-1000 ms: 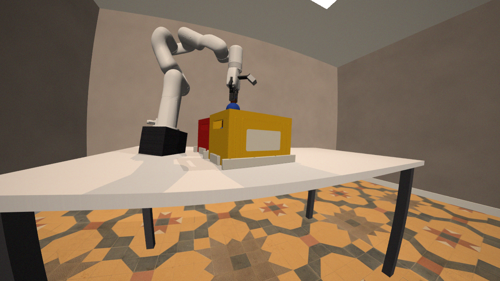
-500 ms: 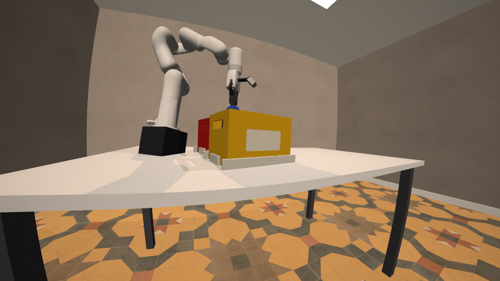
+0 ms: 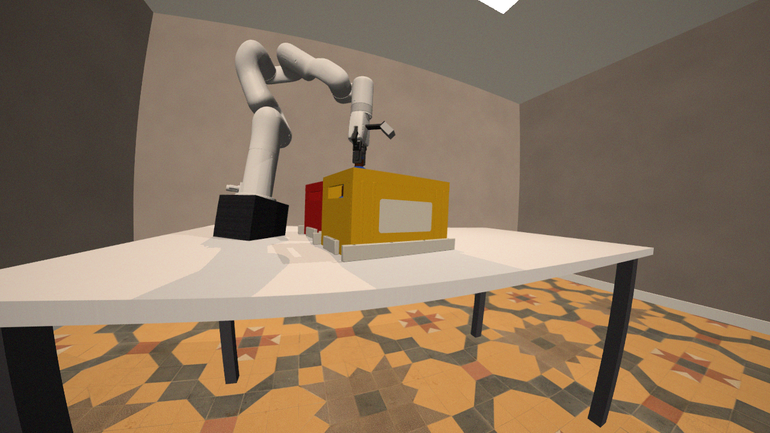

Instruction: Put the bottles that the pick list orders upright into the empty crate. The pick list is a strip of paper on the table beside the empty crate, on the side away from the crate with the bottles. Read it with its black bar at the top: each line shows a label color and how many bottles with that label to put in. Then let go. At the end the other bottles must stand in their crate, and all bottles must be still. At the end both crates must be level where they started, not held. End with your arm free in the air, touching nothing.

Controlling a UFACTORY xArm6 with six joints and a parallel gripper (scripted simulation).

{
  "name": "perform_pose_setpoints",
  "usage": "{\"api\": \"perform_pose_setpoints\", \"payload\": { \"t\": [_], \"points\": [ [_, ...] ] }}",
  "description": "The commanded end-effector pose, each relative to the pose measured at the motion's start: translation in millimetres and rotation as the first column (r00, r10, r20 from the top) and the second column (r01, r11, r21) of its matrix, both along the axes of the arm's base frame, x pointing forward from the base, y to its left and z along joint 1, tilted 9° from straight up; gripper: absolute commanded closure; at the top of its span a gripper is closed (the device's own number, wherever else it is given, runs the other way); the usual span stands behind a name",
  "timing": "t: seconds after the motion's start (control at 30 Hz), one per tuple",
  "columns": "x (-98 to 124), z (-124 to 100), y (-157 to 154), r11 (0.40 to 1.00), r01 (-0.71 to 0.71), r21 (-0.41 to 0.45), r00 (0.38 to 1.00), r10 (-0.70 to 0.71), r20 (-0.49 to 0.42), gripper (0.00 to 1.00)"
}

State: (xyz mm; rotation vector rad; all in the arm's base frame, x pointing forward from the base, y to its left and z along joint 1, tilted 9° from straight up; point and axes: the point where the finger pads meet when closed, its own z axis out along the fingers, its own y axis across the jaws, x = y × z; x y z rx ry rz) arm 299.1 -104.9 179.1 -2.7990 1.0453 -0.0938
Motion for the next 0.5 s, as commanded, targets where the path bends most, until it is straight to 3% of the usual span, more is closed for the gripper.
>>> {"api": "perform_pose_setpoints", "payload": {
  "t": [0.0, 0.47],
  "points": [
    [1.8, -2.6, -0.2, 1.0, 0.0, -0.002, 1.0, 0.0, 0.004, 1.0],
    [3.1, -14.4, 1.3, 1.0, 0.0, -0.002, 1.0, 0.0, 0.004, 1.0]
  ]
}}
